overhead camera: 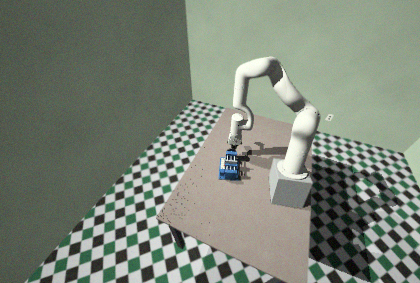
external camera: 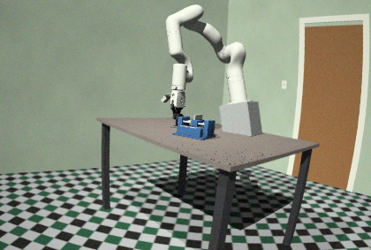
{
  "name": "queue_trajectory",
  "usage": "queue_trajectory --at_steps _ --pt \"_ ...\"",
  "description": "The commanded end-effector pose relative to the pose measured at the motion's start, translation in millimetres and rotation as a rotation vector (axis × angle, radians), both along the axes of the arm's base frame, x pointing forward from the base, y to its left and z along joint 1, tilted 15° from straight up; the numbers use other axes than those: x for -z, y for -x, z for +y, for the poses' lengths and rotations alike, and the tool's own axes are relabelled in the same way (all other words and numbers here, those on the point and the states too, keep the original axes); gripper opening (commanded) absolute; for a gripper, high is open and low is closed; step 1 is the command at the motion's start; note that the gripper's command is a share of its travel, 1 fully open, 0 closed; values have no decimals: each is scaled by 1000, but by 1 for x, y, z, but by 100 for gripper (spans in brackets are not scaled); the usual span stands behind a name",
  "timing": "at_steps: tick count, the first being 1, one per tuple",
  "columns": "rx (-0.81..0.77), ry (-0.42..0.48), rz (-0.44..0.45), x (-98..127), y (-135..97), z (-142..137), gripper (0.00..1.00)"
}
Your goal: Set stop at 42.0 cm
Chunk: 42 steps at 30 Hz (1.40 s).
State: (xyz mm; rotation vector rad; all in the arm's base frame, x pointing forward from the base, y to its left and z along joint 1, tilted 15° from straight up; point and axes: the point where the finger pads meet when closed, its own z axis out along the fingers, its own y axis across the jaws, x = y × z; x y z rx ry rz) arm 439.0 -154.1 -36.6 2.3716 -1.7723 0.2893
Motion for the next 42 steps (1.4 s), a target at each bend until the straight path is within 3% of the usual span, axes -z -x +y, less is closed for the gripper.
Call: queue_trajectory --at_steps 1,42 --pt "0 0 -1 -1 -1 0 6" --pt "0 0 -1 -7 -14 6 6"
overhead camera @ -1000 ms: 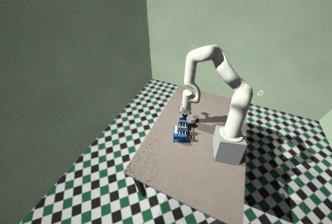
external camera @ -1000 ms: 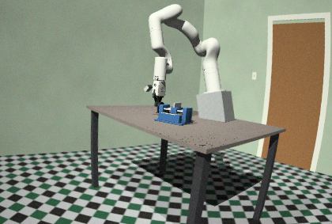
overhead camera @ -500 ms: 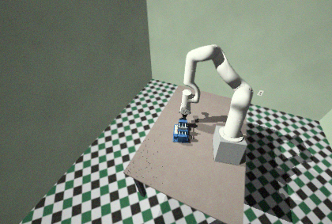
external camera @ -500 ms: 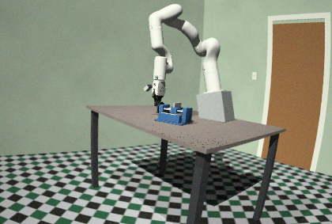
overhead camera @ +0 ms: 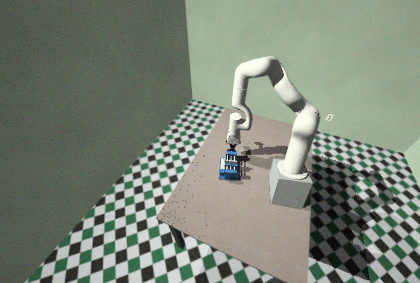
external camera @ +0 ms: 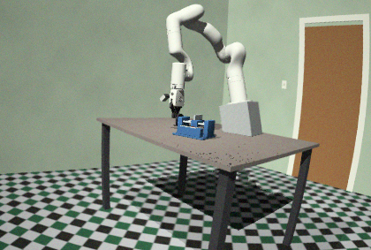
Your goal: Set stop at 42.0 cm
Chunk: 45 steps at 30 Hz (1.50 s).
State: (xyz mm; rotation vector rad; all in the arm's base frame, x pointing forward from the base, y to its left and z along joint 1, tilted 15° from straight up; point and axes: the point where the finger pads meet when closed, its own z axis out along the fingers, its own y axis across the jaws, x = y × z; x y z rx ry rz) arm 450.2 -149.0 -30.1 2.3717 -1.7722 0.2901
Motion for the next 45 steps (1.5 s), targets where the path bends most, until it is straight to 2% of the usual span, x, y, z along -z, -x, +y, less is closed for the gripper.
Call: queue_trajectory --at_steps 1,19,27,45 --pt "0 0 -1 -1 -3 1 6" --pt "0 0 -1 2 -20 5 6" --pt "0 0 -1 19 -34 5 6" --pt "0 0 -1 40 -32 -2 6"
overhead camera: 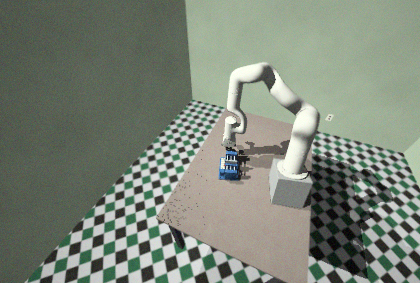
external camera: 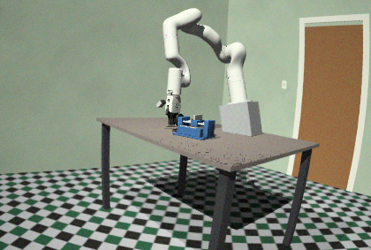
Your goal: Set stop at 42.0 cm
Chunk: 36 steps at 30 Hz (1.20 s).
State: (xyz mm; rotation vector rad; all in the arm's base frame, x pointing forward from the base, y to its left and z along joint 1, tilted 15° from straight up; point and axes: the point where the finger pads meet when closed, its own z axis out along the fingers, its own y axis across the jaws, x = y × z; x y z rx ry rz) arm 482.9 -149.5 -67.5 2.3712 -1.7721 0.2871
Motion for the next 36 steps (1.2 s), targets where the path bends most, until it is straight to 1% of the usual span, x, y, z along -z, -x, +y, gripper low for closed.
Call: queue_trajectory --at_steps 1,15,24,29,33,35,36 --pt "0 0 -3 2 1 -1 6" --pt "0 0 -3 13 13 -8 6" --pt "0 0 -3 14 23 -11 6" --pt "0 0 -3 12 33 -13 6" --pt "0 0 -3 2 44 -14 6" --pt "0 0 -3 2 44 -14 6" --pt "0 0 -3 -1 47 -14 6"
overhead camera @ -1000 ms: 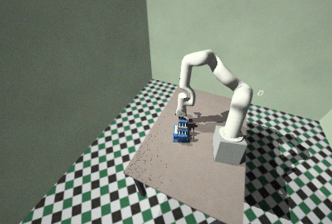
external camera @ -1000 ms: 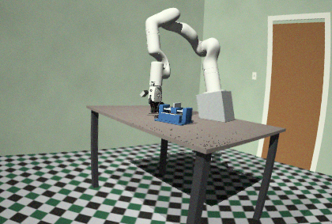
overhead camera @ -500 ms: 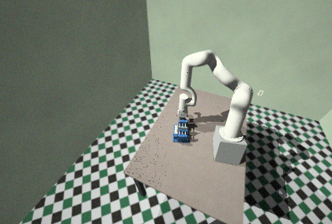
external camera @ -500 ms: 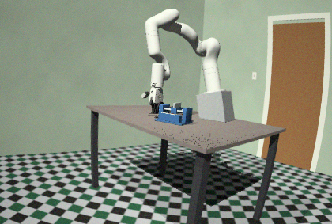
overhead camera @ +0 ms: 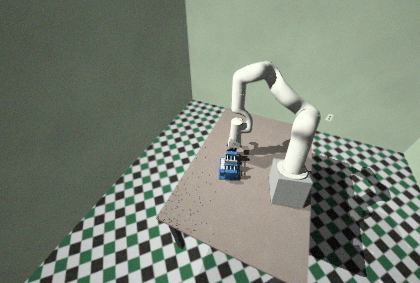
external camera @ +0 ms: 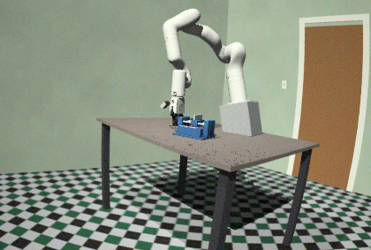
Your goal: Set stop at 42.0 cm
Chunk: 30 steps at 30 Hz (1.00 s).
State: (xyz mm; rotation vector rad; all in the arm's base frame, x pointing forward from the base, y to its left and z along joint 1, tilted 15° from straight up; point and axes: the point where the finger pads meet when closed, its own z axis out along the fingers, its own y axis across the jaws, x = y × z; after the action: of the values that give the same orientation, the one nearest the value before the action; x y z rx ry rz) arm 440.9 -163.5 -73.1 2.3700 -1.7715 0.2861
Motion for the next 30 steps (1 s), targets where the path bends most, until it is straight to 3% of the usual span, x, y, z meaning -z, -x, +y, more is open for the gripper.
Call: queue_trajectory --at_steps 1,11,30 --pt "-1 0 -4 -10 6 1 6" --pt "-1 0 -4 -31 5 7 6" --pt "-1 0 -4 -44 -11 15 6"
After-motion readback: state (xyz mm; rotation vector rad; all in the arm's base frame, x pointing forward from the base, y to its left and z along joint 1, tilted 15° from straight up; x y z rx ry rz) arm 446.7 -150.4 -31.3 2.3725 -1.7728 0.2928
